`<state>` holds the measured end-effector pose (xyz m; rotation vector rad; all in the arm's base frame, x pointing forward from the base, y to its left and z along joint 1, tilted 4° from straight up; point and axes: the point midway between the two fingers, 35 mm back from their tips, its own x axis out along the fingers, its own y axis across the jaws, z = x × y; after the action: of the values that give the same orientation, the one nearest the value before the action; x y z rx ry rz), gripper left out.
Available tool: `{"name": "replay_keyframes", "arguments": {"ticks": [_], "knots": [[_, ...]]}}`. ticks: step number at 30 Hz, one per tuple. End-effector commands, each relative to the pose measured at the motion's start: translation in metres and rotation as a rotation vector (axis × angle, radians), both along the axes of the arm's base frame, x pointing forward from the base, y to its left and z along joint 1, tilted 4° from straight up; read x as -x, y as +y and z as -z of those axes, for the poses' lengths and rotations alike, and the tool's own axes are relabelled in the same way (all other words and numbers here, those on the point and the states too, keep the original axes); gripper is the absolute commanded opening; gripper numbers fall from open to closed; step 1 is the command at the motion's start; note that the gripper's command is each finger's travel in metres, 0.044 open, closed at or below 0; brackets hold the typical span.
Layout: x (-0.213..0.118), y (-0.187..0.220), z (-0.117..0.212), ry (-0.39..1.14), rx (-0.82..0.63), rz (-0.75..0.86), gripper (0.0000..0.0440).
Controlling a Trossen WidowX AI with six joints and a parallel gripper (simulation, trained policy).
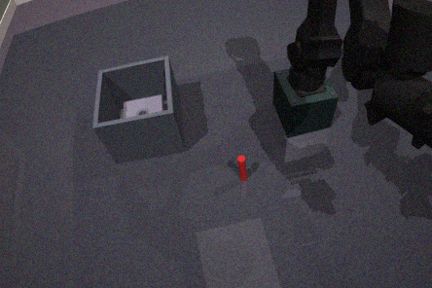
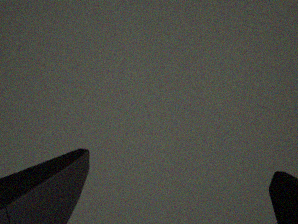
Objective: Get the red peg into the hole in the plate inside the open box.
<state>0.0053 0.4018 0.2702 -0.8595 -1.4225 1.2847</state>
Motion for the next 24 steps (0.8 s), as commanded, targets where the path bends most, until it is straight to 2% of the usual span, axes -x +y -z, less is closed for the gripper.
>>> {"name": "replay_keyframes", "arguments": {"ticks": [1,5,24], "knots": [[-0.004,0.002,0.001,0.028,0.018,0.009,0.0414],[-0.019,0.008,0.005,0.147,0.087,0.036,0.044],[-0.089,0.014,0.024,0.748,0.312,0.196,0.044]]}}
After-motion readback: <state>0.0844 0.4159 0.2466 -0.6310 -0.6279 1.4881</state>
